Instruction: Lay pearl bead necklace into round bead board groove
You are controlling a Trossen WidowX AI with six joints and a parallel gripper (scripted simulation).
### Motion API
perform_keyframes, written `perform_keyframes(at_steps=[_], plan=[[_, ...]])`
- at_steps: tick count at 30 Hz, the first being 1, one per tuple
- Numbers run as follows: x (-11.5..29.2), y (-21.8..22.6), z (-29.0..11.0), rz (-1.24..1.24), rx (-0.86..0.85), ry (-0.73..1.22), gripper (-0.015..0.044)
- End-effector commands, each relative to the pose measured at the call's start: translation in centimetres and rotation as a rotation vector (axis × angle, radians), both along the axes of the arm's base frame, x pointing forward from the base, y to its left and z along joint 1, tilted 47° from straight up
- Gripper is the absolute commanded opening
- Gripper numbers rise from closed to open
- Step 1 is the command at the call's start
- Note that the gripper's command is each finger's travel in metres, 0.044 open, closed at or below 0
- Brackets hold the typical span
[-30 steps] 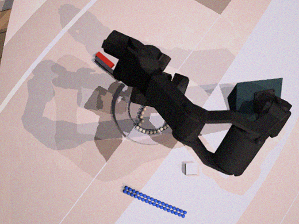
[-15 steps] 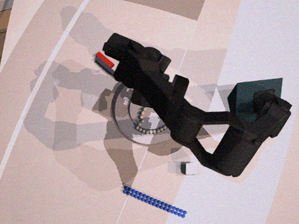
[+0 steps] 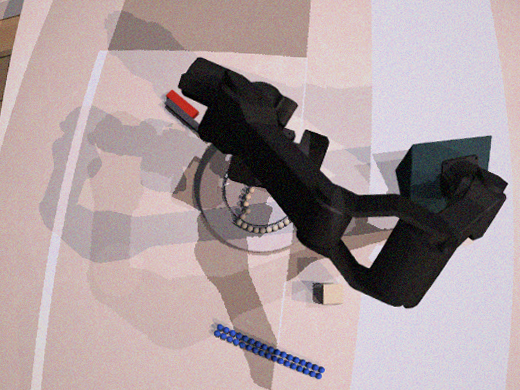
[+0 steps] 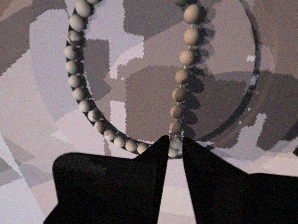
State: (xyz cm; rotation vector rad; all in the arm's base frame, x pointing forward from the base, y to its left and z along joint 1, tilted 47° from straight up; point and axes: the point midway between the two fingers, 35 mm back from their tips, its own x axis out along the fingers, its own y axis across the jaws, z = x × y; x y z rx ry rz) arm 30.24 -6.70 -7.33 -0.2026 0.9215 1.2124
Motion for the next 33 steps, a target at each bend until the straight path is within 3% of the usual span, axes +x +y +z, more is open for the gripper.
perform_keyframes(at_steps=[1,33], plan=[[0.0,0.0,0.0,0.001,0.0,0.0,0.0],[0.5,-1.4,-0.5,-0.008,0.004,0.001,0.0]])
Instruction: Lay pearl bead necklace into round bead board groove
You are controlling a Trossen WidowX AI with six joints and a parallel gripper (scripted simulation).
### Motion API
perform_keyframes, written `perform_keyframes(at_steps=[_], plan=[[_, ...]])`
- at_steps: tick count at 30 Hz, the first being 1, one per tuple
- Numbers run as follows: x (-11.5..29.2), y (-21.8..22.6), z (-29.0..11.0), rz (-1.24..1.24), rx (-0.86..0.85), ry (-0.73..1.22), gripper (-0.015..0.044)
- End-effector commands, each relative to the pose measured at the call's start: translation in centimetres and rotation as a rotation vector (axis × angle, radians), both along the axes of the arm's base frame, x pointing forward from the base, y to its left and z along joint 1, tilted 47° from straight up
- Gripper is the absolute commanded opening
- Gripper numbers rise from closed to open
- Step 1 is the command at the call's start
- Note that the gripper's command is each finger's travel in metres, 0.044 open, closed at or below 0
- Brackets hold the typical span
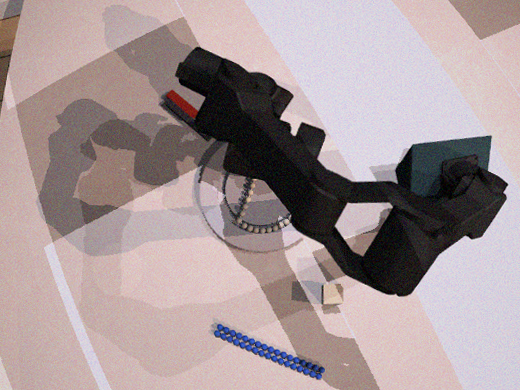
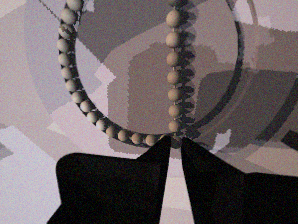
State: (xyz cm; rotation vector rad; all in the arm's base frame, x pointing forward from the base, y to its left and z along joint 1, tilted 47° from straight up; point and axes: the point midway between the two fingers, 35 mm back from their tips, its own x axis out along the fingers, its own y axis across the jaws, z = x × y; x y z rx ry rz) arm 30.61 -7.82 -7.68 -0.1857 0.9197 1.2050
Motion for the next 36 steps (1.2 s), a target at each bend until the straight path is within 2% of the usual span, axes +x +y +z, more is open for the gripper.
perform_keyframes(at_steps=[1,7,24,36], plan=[[0.09,-0.21,-0.13,0.006,-0.005,-0.004,0.0],[0.13,0.32,-0.63,0.006,-0.005,-0.004,0.0],[0.11,0.03,-0.24,0.004,-0.002,-0.003,0.044],[0.09,-0.17,-0.04,0.006,-0.005,-0.004,0.044]])
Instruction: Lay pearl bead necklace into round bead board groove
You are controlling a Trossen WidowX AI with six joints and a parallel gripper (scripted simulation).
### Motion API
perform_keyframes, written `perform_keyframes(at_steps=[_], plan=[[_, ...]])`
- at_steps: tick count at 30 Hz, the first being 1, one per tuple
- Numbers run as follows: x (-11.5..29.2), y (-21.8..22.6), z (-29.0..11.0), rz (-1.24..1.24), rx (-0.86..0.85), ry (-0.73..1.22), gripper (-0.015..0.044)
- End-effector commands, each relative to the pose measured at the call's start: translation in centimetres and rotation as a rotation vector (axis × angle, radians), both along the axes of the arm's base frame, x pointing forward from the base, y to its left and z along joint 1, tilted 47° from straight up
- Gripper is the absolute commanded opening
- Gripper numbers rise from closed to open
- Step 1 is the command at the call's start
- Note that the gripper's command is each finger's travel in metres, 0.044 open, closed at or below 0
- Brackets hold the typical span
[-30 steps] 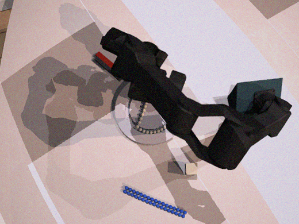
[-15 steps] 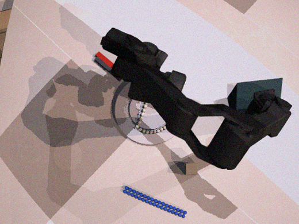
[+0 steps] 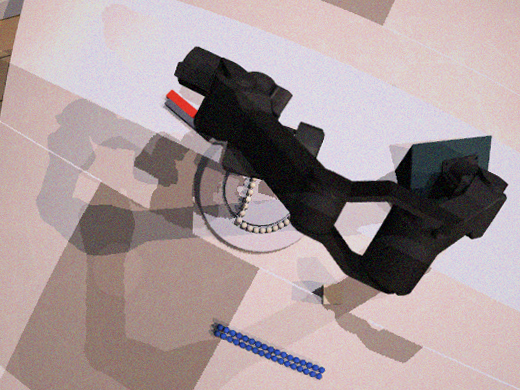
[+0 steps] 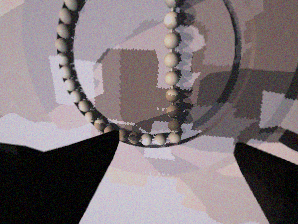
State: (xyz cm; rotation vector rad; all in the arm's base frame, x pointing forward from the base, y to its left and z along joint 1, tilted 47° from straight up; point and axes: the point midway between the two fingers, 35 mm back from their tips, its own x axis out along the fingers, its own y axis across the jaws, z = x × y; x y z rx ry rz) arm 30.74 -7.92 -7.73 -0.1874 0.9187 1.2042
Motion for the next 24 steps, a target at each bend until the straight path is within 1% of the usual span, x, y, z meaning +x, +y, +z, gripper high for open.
perform_keyframes(at_steps=[1,13,15,20,24], plan=[[0.0,-0.1,0.0,0.006,-0.004,-0.002,0.044],[0.0,-0.1,0.0,0.006,-0.004,-0.002,0.044],[0.0,-0.3,0.4,0.021,-0.006,-0.018,0.0388],[0.2,-1.6,3.0,0.12,-0.015,-0.119,0.0256],[0.2,-1.6,3.1,0.123,-0.015,-0.123,0.0151]])
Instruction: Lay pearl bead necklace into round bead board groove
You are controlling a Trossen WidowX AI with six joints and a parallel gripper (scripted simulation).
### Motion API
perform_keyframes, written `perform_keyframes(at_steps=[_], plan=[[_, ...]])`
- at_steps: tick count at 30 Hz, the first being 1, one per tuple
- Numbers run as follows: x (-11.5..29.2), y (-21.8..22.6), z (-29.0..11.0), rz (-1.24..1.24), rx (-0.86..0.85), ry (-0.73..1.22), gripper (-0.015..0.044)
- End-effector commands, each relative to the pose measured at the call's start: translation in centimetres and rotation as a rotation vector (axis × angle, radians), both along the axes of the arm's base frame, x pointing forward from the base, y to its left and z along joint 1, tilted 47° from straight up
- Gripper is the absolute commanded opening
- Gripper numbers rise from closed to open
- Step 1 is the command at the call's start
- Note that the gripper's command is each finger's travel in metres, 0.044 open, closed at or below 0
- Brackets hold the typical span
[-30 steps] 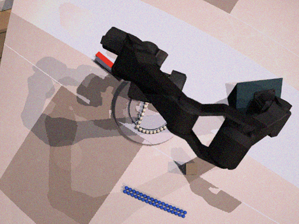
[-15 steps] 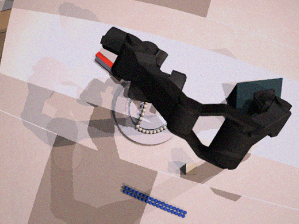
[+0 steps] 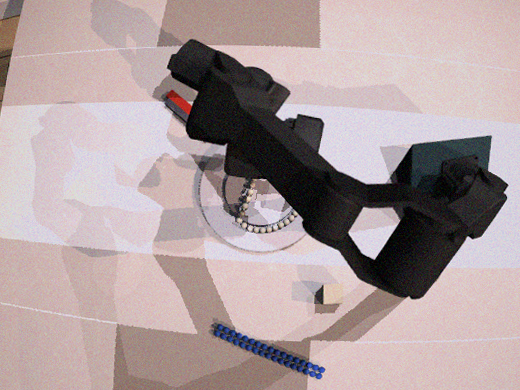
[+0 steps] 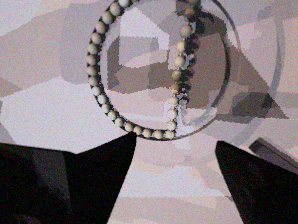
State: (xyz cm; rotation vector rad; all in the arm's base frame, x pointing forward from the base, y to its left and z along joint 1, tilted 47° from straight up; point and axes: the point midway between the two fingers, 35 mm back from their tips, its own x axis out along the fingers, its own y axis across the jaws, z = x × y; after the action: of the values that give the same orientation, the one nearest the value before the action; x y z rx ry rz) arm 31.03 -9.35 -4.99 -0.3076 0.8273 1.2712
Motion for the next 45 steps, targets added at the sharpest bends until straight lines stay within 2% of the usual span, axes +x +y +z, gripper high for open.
perform_keyframes(at_steps=[1,32,37,45], plan=[[0.0,-0.1,0.2,0.021,-0.006,-0.014,0.0125],[0.2,2.7,-2.5,0.021,-0.004,-0.014,0.012],[0.2,2.5,-2.3,0.03,-0.01,-0.016,0.0],[0.2,2.5,-2.3,0.03,-0.01,-0.016,0.0]])
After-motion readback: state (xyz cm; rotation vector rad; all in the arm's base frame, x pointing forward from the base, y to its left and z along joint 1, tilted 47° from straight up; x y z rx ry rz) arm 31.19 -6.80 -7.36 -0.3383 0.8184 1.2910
